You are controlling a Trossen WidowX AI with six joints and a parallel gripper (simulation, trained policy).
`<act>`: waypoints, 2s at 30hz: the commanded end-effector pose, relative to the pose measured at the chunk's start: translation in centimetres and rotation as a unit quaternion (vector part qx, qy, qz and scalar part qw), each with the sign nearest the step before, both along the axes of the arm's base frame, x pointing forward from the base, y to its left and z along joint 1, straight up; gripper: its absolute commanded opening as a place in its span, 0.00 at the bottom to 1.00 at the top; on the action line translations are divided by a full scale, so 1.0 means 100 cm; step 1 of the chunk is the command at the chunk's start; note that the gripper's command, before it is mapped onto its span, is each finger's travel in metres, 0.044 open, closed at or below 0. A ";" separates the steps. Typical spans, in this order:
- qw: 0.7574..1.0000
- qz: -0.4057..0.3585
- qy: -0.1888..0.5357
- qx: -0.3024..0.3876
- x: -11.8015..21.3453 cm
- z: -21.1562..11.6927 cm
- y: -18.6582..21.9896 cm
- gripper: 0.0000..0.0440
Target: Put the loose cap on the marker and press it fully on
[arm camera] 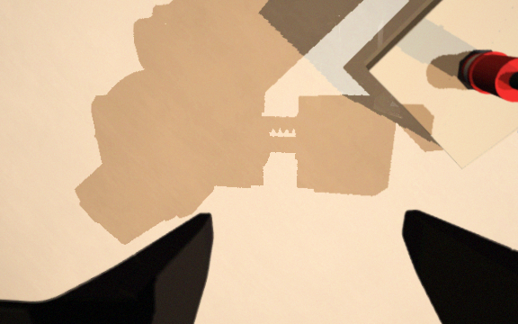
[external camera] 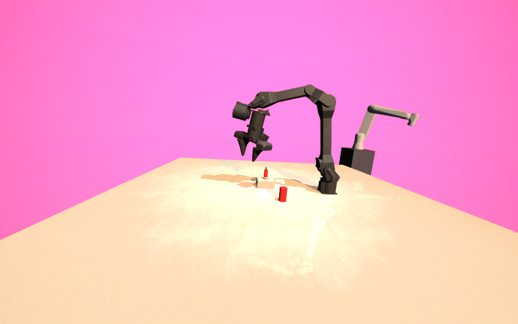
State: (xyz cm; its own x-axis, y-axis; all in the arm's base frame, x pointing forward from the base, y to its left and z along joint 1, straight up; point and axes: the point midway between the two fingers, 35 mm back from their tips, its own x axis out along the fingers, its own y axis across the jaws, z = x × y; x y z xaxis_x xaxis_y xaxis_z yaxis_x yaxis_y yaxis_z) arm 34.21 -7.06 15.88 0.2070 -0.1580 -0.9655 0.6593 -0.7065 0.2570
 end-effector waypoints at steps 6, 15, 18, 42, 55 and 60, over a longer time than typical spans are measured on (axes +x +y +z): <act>1.000 0.011 0.009 0.020 0.000 -0.001 0.030 0.74; 0.999 0.022 0.026 0.040 -0.006 -0.004 0.060 0.75; 0.998 0.026 0.034 0.045 -0.009 -0.005 0.069 0.75; 0.990 0.053 0.107 0.075 -0.046 -0.019 0.125 0.75; 0.984 0.070 0.144 0.078 -0.066 -0.029 0.145 0.74; 0.982 0.077 0.157 0.077 -0.074 -0.033 0.151 0.74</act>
State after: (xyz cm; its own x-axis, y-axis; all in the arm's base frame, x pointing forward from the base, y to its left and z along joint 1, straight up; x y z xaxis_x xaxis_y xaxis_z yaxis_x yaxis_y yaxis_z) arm 27.35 7.74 12.91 -0.0750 0.0056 -0.9972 0.7902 -0.6097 -0.0629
